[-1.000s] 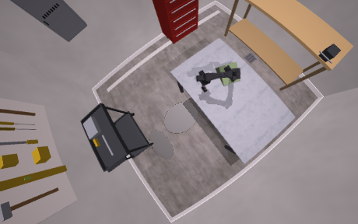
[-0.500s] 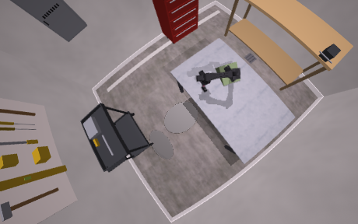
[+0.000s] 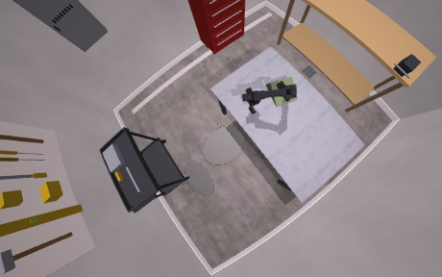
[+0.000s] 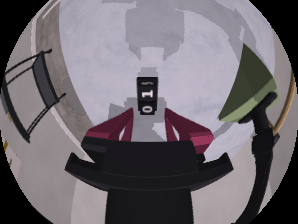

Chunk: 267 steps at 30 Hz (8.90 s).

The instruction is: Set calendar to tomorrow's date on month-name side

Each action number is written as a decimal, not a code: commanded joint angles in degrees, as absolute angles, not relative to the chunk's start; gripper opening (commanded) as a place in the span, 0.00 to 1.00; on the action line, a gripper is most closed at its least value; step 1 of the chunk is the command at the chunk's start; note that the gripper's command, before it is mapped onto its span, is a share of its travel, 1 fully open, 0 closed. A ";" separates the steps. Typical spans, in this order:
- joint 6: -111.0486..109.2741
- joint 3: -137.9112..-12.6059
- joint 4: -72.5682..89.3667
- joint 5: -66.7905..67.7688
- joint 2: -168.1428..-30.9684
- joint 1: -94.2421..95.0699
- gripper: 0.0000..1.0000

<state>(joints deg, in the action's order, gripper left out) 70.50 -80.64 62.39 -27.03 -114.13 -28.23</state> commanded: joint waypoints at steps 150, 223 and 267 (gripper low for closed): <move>76.68 -71.82 45.28 -27.37 -118.47 -23.17 0.26; 65.20 -83.89 67.99 -26.85 -111.18 -29.69 0.26; 19.35 -59.27 63.03 -27.48 -85.78 -18.25 0.26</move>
<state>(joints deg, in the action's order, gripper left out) 19.16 -59.22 63.79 -27.51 -85.93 -18.17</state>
